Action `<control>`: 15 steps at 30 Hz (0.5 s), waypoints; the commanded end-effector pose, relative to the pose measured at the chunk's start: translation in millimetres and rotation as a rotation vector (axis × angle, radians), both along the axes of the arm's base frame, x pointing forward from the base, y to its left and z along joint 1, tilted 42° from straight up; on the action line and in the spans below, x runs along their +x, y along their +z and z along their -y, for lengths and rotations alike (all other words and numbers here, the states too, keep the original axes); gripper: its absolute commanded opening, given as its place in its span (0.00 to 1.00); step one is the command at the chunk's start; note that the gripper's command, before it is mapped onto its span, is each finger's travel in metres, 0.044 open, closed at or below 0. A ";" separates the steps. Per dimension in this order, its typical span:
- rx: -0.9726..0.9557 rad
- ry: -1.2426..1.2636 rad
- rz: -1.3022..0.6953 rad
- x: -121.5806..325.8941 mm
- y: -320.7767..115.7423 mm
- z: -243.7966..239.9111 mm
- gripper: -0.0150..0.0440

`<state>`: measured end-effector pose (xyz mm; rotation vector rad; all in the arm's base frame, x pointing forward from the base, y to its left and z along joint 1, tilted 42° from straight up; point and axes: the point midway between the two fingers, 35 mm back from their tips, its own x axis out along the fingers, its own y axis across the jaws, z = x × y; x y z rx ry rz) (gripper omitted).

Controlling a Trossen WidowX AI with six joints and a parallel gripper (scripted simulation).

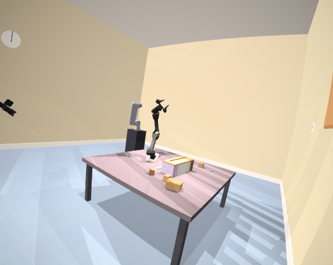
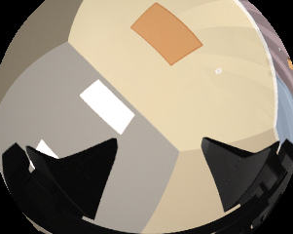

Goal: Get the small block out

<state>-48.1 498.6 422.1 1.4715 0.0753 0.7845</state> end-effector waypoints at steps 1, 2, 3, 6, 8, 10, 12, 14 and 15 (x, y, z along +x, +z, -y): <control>0.007 0.004 -0.002 -0.5 1.4 0.9 0.93; 0.029 0.015 -0.007 -1.9 5.5 3.7 0.93; 0.065 0.034 -0.016 -4.2 12.3 8.5 0.93; 0.183 0.100 -0.050 -11.9 33.4 24.5 0.93; 0.295 0.168 -0.089 -19.8 51.6 39.8 0.93; 0.423 0.246 -0.134 -27.5 71.7 58.3 0.93; 0.543 0.322 -0.178 -33.8 89.9 77.0 0.93; 0.661 0.398 -0.223 -38.7 107.1 96.3 0.93; 0.725 0.439 -0.248 -40.8 116.1 107.2 0.93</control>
